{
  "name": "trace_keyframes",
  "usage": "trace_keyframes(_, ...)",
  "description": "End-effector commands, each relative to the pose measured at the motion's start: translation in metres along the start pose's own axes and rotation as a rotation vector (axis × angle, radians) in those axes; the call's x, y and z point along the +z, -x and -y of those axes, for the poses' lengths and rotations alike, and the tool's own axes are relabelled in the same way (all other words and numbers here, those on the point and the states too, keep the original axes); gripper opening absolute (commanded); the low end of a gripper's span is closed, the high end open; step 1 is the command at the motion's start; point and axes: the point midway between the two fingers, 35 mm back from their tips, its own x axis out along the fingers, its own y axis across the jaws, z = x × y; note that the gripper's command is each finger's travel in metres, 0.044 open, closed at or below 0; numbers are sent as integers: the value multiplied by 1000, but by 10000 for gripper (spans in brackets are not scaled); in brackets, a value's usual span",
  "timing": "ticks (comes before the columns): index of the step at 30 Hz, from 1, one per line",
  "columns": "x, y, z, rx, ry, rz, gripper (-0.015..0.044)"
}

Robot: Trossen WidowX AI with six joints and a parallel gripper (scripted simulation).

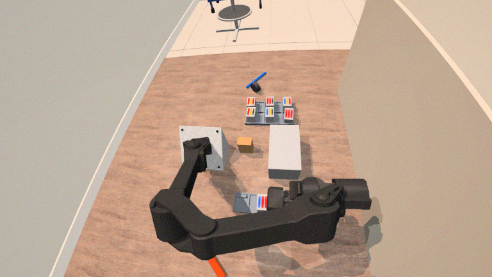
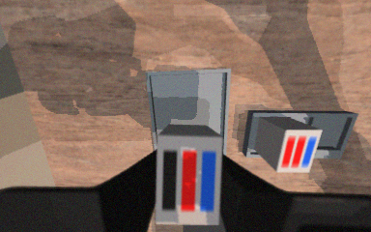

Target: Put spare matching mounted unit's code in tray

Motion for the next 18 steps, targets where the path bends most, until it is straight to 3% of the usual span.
trace_keyframes(1, 0, -5, 1, -3, 6, 5, 0)
trace_keyframes(18, 1, -19, 2, -3, 6, 6, 0)
